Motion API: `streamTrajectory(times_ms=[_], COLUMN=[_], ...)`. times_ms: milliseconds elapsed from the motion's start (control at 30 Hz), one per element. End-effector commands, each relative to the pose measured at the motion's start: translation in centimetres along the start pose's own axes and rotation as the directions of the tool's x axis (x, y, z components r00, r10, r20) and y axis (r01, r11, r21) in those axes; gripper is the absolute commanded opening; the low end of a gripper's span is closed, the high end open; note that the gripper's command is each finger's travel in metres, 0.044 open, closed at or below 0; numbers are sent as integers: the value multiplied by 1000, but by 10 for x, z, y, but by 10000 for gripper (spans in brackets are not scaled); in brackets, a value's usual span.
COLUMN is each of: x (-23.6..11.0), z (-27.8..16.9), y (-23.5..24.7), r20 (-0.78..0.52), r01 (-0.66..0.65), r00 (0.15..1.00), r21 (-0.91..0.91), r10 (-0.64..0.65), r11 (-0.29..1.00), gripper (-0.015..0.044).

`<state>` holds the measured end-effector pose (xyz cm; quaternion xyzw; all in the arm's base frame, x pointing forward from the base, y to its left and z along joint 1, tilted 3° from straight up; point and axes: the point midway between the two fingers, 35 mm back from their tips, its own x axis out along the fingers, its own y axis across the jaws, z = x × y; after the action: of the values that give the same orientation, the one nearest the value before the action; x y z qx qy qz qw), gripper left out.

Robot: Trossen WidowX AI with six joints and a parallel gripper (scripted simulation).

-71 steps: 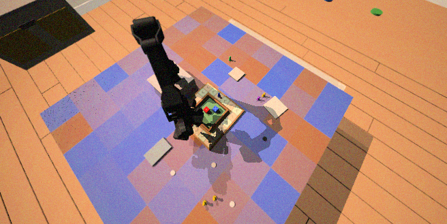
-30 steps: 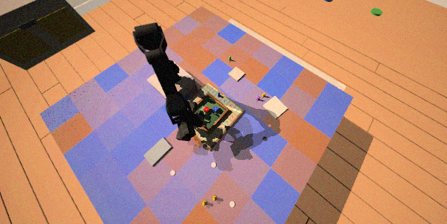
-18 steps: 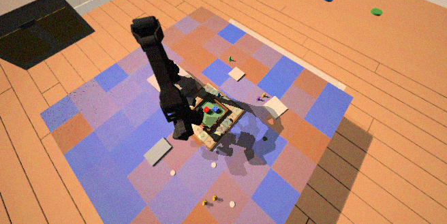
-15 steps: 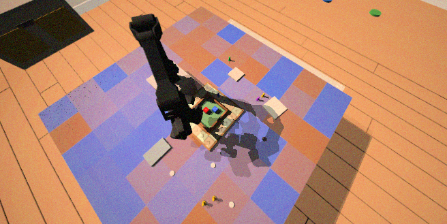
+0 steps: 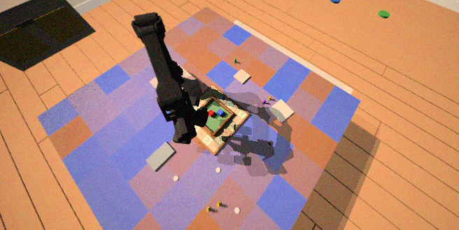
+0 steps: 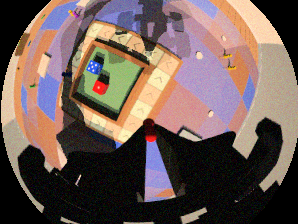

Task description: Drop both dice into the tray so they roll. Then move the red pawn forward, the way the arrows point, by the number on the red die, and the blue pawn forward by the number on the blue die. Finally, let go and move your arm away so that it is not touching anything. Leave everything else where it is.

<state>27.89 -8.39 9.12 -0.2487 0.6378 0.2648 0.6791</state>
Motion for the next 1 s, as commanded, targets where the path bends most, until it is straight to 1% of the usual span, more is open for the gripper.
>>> streamTrajectory(times_ms=[0,200,433,667,967], x=[25,58,65,96,98], z=[9,22,23,23,23], y=[-6,-14,-15,-14,-14], r20=[-4,-3,-3,-3,-3], r01=[-18,-17,-17,-17,-17], r00=[1000,1000,1000,1000,1000], r21=[0,0,0,0,0], r10=[18,17,17,17,17], r11=[1000,1000,1000,1000,1000], gripper=[0,0,0,0,0])
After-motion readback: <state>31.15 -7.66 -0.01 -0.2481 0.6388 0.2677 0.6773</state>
